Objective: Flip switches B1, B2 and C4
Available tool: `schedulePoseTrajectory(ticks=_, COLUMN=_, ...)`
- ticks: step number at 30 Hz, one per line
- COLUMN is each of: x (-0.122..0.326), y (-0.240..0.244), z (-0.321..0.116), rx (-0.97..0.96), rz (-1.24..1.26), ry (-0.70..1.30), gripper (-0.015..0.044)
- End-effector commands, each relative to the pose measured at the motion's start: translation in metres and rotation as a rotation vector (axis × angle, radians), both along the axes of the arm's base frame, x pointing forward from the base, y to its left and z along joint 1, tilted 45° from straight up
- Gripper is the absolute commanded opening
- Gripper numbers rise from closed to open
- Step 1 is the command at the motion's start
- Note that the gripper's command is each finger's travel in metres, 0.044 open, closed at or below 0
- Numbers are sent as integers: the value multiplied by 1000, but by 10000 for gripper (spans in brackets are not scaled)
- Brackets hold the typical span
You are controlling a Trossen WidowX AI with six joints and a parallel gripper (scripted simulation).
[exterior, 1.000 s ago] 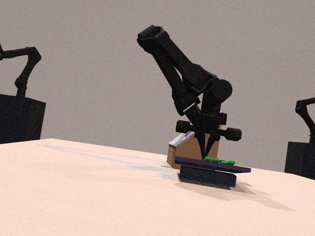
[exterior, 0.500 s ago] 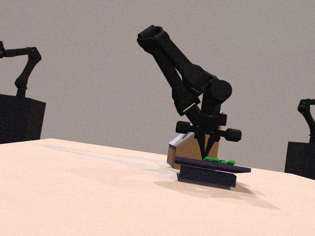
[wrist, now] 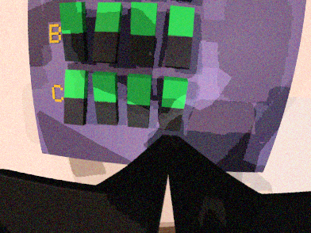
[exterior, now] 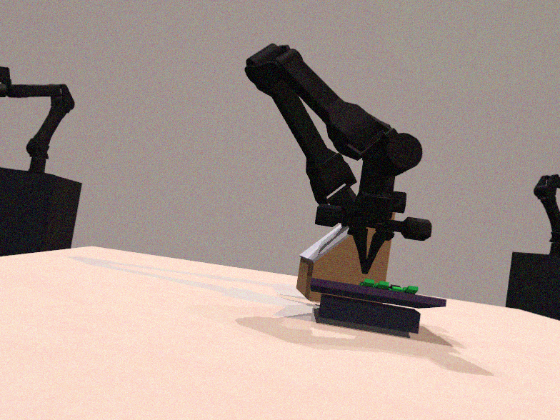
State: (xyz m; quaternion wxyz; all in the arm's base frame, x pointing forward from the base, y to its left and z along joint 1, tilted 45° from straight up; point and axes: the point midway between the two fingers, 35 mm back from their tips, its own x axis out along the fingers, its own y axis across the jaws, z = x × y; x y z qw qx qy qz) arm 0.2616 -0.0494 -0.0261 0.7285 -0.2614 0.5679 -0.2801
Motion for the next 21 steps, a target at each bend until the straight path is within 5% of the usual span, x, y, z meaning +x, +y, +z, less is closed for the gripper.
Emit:
schedulePoseTrajectory(ticks=1, x=-4, y=28, z=29, rx=7, rz=-5, ry=-9, gripper=0)
schedulePoseTrajectory(ticks=21, x=46, y=59, z=26, rx=8, rz=-5, ry=-11, gripper=0)
